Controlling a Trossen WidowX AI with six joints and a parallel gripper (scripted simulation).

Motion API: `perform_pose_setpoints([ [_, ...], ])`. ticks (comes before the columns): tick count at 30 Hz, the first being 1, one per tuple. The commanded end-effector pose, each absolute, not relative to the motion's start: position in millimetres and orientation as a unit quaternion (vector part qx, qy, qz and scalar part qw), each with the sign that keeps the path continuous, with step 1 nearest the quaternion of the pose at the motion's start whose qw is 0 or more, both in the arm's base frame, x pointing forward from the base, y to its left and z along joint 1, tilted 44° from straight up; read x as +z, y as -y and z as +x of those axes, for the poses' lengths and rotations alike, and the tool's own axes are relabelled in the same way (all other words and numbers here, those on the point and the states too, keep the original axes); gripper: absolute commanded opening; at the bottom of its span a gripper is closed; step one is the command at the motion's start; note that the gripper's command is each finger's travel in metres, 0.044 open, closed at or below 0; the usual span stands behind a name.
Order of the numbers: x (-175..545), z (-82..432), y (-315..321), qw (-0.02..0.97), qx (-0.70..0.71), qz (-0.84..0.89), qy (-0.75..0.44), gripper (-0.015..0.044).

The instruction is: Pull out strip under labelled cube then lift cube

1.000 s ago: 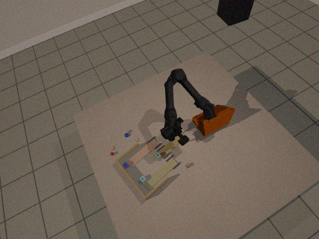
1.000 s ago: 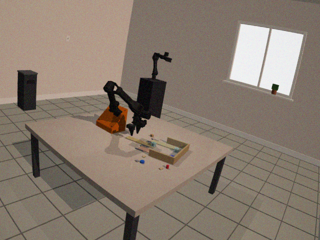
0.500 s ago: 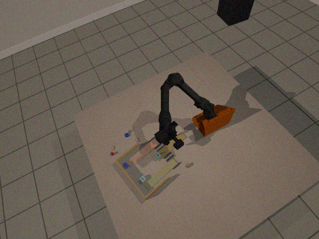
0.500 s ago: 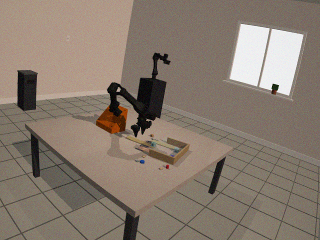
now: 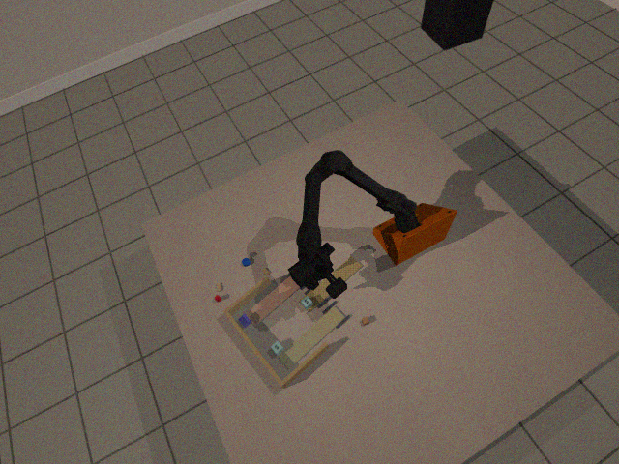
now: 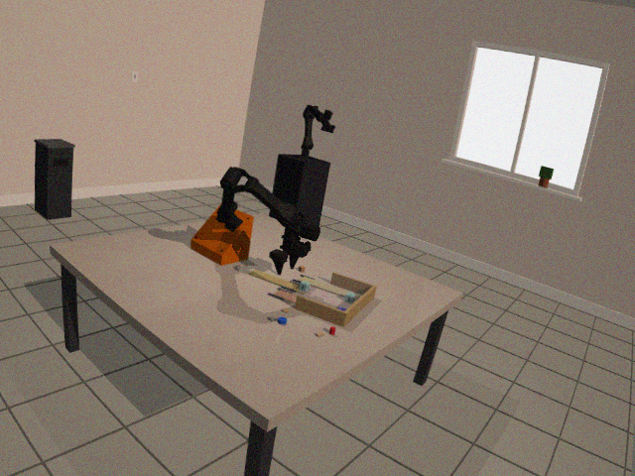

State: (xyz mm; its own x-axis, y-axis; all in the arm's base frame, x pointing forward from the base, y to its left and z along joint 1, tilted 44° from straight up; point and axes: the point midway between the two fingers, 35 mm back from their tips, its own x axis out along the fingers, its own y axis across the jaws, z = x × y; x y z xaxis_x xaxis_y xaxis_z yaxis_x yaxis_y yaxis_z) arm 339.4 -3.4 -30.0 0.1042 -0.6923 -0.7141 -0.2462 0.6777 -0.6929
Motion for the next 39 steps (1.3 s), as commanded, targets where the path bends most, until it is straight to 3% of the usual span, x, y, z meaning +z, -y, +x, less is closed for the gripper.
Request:
perform_pose_setpoints([
  [1, -32, 354, -4, 0.65, -0.171, -0.361, -0.646, 0.044],
  [28, -37, 421, -34, 0.653, -0.172, -0.359, -0.645, 0.044],
  [35, -44, 422, -28, 0.653, -0.172, -0.359, -0.645, 0.0256],
  [39, -48, 423, -24, 0.653, -0.172, -0.359, -0.645, 0.025],
])
